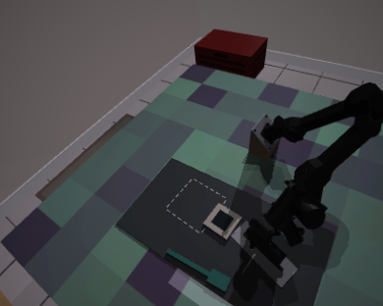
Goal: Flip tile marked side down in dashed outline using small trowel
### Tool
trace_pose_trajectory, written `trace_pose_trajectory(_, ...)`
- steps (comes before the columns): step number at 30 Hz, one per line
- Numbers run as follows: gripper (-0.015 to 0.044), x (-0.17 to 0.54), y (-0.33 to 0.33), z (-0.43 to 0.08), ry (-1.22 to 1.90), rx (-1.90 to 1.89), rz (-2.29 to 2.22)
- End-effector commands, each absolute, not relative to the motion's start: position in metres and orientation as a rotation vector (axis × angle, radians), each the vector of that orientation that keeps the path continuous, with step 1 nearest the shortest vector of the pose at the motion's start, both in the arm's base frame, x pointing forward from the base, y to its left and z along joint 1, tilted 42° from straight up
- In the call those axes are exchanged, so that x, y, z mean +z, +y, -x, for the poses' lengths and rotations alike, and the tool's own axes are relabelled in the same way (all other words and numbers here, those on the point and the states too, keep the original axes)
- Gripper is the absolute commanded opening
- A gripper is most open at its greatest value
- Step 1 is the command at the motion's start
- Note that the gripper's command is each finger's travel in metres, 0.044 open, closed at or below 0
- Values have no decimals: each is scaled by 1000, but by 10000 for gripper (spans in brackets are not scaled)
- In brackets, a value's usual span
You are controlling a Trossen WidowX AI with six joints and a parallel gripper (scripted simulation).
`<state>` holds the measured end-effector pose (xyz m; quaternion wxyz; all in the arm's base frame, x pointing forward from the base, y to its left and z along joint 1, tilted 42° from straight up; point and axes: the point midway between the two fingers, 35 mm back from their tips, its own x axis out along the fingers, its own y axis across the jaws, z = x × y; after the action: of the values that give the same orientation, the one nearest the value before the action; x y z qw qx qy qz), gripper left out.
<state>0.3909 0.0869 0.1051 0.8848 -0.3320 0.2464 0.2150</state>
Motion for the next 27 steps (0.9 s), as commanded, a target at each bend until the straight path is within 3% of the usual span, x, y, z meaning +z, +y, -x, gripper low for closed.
trace_pose_trajectory(1,129,105,87,-391,512,443,691)
trace_pose_trajectory(20,2,105,87,-391,512,443,691)
trace_pose_trajectory(27,0,136,59,-389,514,445,693)
